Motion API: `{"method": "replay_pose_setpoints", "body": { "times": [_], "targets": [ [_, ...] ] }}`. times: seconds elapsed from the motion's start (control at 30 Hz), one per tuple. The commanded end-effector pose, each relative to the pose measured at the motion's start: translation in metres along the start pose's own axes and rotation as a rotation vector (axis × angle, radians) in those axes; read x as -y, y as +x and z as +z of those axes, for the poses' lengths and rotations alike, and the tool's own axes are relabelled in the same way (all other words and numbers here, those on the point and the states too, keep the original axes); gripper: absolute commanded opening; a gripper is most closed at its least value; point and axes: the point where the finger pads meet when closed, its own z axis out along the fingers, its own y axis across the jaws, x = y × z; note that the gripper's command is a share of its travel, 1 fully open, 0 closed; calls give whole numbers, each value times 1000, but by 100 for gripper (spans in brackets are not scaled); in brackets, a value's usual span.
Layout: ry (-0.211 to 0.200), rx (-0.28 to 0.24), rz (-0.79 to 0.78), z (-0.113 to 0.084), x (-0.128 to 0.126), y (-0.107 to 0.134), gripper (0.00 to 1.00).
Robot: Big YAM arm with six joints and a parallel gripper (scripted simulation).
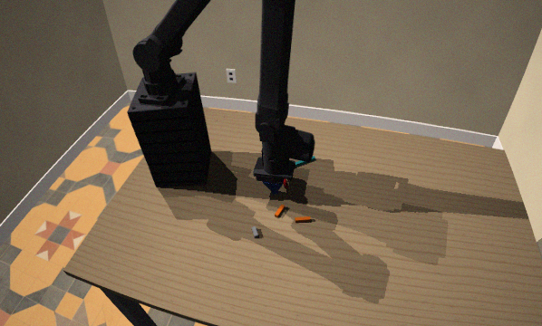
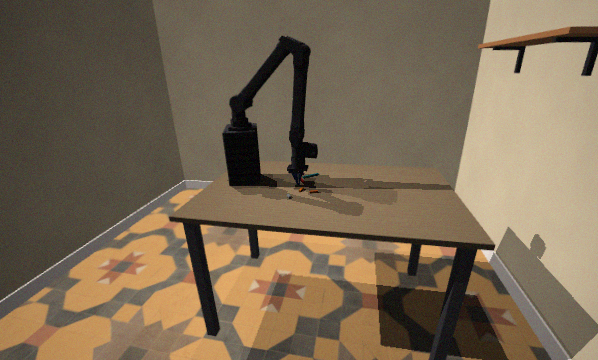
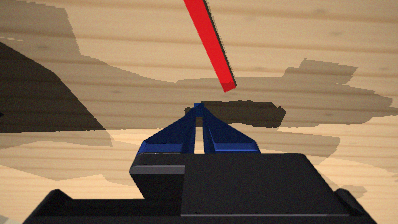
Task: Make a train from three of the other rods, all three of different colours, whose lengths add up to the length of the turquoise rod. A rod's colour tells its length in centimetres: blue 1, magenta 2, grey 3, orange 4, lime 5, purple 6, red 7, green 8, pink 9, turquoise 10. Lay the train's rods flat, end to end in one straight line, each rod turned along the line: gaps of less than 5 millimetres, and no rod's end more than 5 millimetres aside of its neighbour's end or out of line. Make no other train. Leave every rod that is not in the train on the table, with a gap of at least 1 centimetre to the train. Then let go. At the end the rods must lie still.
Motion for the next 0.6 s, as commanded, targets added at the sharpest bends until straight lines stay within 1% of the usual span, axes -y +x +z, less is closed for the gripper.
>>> {"method": "replay_pose_setpoints", "body": {
  "times": [0.0,0.23,0.3,0.33,0.37,0.43,0.53,0.57],
  "targets": [
    [8,5,1,5,1,1,4],
    [8,5,1,5,1,1,4],
    [1,6,1,3,-3,0,4],
    [16,4,2,-9,3,1,4],
    [6,5,1,-12,1,0,4],
    [8,5,0,-21,2,-3,4],
    [10,5,-1,-41,3,-4,4],
    [10,5,-1,-41,3,-4,4]
  ]
}}
